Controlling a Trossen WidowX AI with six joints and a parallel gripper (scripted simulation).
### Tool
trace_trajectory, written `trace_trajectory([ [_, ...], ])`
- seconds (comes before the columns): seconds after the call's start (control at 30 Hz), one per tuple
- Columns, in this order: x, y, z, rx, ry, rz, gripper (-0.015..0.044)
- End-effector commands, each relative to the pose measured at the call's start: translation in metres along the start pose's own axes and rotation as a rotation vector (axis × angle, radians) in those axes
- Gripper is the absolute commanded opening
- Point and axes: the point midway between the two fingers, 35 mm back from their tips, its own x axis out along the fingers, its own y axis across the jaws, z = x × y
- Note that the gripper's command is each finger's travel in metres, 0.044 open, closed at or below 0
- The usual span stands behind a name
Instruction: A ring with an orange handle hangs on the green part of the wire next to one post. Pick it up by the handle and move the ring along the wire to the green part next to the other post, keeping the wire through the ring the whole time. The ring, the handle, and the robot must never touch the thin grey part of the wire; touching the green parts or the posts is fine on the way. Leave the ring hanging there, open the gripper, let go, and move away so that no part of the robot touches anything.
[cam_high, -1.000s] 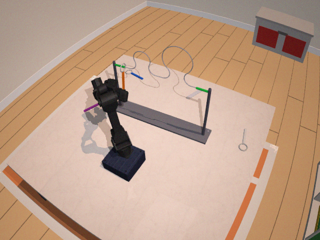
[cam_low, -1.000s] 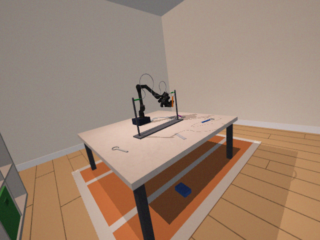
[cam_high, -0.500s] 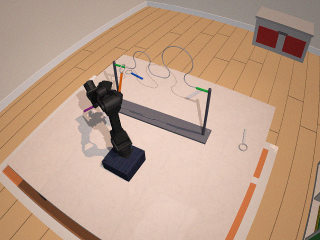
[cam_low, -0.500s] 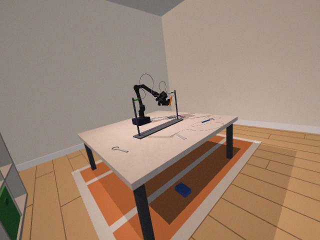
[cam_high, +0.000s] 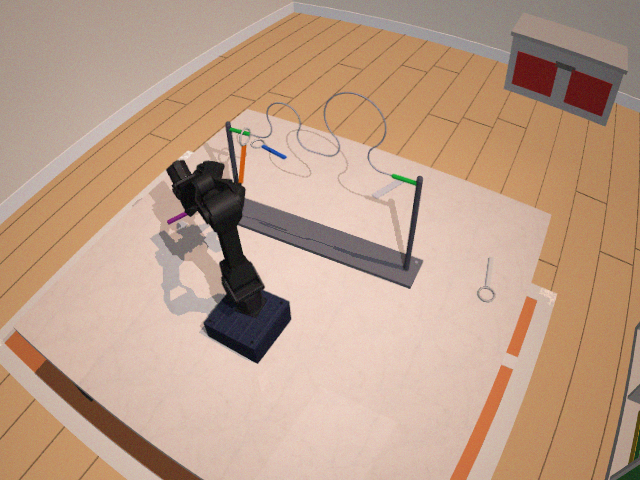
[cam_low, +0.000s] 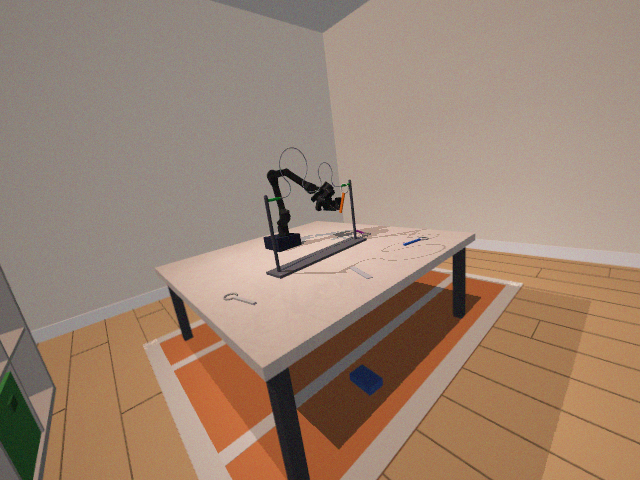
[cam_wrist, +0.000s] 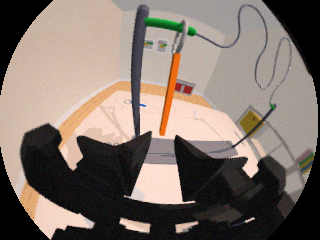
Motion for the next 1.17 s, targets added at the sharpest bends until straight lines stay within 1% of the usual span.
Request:
trace_trajectory([
  [0.0,0.000,-0.001,0.001,0.004,-0.004,-0.003,0.0160],
  [0.07,-0.008,0.001,-0.001,0.001,0.003,-0.001,0.0212],
  [0.2,-0.048,-0.001,0.001,-0.001,-0.001,0.001,0.0317],
  [0.33,-0.050,-0.001,0.001,-0.001,-0.002,0.001,0.0423],
  [0.37,-0.050,-0.001,0.001,-0.001,-0.002,0.001,0.0440],
  [1.13,-0.050,-0.001,0.001,-0.001,-0.002,0.001,0.0440],
])
